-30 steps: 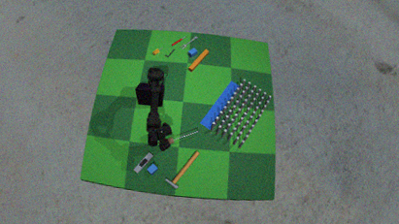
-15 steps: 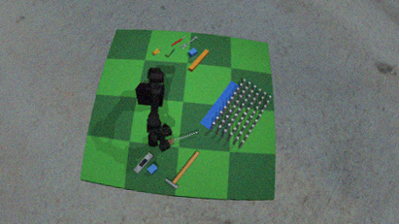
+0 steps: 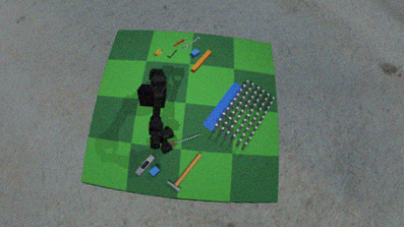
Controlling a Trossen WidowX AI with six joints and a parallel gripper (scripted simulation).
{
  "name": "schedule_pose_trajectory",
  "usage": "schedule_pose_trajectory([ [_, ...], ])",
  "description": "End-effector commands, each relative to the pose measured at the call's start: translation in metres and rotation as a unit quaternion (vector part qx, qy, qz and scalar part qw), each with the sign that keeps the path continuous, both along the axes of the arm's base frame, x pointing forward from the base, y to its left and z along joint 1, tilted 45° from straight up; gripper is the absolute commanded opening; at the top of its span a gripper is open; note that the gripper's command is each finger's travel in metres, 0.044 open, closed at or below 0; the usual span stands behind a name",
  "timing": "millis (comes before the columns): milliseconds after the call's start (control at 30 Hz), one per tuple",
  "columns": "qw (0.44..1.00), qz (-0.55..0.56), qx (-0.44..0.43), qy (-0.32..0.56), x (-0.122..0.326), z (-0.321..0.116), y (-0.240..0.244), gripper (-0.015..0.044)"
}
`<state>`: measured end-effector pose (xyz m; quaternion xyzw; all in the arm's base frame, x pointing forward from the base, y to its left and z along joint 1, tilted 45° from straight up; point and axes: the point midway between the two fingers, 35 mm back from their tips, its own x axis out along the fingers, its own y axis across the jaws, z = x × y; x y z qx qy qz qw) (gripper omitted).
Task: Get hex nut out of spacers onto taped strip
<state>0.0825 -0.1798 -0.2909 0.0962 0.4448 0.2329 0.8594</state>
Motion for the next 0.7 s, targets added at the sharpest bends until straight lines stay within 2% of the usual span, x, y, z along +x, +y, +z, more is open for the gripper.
schedule_pose_trajectory([
  [0, 1.000, -0.004, 0.008, -0.001, 0.0010, -0.0019, 0.0088, 0.0000],
  [133, 1.000, -0.004, 0.008, -0.001, 0.0011, -0.0029, 0.0104, 0.0000],
  [667, 1.000, 0.000, 0.001, 0.000, 0.0003, -0.0027, 0.0049, 0.0420],
])
